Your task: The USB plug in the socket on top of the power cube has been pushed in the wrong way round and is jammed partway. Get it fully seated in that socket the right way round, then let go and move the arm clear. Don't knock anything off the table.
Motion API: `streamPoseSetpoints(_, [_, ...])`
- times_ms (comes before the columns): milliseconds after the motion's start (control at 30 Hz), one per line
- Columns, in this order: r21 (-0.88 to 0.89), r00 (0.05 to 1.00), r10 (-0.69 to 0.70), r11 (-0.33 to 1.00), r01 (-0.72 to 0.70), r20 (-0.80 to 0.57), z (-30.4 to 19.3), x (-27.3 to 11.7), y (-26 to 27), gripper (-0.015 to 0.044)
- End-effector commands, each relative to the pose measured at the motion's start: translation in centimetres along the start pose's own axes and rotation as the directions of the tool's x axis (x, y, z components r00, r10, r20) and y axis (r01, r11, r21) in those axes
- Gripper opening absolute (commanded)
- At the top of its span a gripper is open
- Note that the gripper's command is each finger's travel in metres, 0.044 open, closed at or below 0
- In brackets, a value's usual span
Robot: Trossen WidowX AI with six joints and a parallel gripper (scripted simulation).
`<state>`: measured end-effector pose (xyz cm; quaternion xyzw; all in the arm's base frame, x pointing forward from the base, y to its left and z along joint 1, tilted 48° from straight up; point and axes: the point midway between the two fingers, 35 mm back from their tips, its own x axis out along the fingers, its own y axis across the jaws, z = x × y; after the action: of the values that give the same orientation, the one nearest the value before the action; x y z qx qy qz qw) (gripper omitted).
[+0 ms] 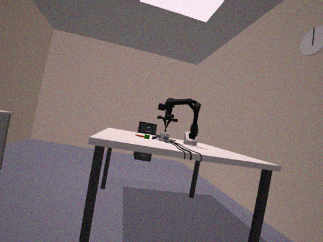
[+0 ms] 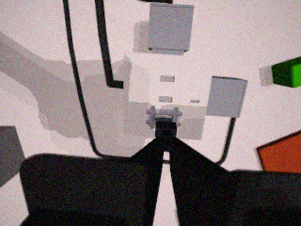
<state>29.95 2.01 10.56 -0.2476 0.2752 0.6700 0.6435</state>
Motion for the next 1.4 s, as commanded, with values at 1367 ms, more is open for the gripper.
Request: streamPoseSetpoints(1367, [-0.002,1.0,0.003,1.0,-0.003,-0.004,-0.05,0.58,0.07,0.0])
